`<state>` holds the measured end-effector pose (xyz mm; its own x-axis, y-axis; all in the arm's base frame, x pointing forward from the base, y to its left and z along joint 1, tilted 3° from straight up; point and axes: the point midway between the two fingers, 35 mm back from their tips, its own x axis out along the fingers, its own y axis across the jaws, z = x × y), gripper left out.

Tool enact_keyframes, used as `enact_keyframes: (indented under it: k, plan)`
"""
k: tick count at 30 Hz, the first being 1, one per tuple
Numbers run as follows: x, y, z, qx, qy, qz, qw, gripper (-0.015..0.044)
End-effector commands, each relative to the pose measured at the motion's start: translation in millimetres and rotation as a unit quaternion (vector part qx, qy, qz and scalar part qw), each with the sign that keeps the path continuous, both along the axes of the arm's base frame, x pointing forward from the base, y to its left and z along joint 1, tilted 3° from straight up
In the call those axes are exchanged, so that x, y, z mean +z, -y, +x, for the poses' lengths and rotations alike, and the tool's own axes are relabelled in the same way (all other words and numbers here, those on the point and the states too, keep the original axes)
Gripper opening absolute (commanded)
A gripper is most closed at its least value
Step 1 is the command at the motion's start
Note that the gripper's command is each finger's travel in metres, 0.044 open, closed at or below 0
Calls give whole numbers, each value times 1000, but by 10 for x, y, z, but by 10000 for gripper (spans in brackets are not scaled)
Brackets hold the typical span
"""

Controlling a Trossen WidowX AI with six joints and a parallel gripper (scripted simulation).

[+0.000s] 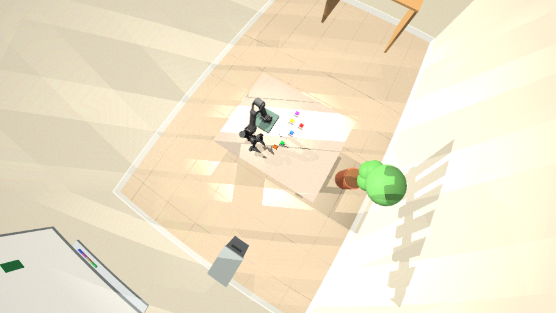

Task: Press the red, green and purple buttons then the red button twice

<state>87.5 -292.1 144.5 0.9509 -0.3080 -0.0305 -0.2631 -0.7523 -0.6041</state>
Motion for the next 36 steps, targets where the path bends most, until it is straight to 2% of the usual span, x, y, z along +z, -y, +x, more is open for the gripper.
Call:
enact_keyframes:
  k: [1,5,9,15,18,27,36]
  plan:
    - [-3,1,8,0,1,5,1000,400]
    - [-35,36,161,4,13,81,997,400]
    - [-80,116,590,19,25,247,968,400]
    - [-196,-2,1427,14,-1,519,855,400]
    - [-247,-143,1741,-3,-25,606,795,400]
    - [-378,-758,2450,-97,-105,773,618,400]
    - [-466,-1642,2868,-253,-178,838,449,400]
